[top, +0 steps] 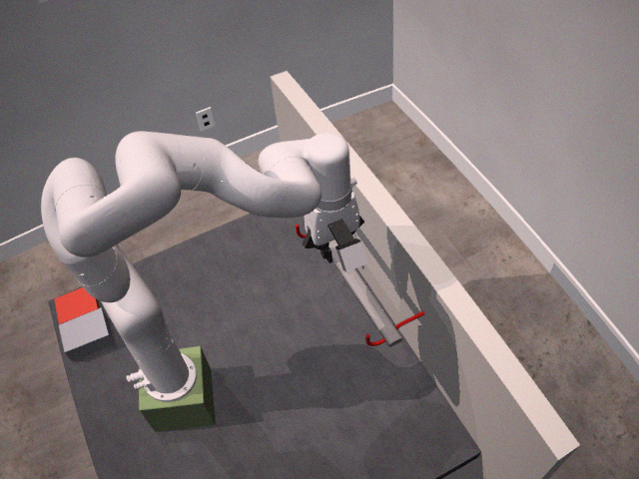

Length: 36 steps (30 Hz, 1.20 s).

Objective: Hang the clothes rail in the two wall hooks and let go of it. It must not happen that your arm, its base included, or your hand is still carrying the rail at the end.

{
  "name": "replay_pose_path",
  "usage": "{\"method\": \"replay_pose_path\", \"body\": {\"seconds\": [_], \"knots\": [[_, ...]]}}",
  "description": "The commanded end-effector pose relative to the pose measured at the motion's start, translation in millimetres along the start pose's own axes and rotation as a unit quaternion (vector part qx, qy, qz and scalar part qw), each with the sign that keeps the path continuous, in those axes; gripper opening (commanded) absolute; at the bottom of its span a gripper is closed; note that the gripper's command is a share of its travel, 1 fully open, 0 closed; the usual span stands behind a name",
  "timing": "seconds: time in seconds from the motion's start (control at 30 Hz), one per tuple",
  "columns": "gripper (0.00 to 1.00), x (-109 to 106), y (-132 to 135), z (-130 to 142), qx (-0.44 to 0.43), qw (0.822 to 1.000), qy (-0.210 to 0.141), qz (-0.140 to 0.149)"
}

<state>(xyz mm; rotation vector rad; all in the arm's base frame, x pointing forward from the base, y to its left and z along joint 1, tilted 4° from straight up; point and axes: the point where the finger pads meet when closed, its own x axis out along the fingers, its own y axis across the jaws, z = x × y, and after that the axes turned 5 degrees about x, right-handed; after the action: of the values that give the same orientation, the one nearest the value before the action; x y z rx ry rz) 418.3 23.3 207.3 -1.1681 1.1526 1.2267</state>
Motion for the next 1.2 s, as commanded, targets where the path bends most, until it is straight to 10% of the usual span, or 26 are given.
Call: {"method": "replay_pose_path", "body": {"seconds": [0.0,1.17], "knots": [[0.0,-1.8,-11.6,0.9,0.0,1.0,0.0,-0.002],[0.0,-1.9,-18.2,1.5,0.0,1.0,0.0,-0.002]]}}
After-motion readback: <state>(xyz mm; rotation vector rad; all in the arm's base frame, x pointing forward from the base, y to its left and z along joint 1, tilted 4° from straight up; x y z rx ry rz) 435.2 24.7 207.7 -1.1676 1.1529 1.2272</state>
